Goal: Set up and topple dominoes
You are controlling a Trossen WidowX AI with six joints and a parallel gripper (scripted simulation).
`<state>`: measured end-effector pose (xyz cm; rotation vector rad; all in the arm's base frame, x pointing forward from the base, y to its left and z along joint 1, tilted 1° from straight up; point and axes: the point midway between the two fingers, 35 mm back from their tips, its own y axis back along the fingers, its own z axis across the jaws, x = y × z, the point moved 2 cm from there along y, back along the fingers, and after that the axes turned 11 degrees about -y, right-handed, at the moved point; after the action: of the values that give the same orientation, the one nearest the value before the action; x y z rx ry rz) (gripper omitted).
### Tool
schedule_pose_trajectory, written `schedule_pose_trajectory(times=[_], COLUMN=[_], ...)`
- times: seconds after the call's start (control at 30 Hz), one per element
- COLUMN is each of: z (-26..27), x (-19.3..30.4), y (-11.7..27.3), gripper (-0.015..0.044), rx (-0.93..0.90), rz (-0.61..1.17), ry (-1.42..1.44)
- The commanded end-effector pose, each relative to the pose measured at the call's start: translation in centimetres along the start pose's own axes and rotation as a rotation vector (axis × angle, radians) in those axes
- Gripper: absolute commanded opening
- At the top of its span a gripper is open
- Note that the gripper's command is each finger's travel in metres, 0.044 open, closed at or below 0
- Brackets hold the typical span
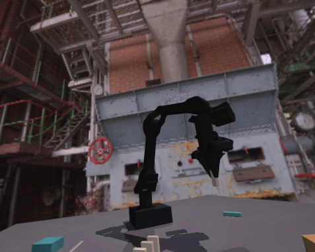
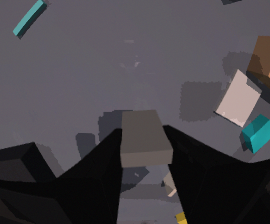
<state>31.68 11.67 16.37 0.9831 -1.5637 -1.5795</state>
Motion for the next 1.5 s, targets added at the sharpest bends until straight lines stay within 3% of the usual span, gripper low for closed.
schedule_pose_trajectory(times=[0.0, 0.27, 0.53, 1.0, 1.47], z=[-1.3, -6.5, -7.8, -7.9, -8.6], x=[1.6, 11.5, 18.2, 18.6, 18.7], y=[0.0, 0.1, 0.2, -0.1, -7.5], gripper=[0.0107, 0.0107, 0.0107, 0.0107, 0.0107], rx=[-0.004, 0.016, 0.028, 0.028, 0.03], rz=[0.009, 0.01, 0.009, 0.01, 0.013], ry=[-0.193, -1.318, -2.044, -2.089, -2.088])
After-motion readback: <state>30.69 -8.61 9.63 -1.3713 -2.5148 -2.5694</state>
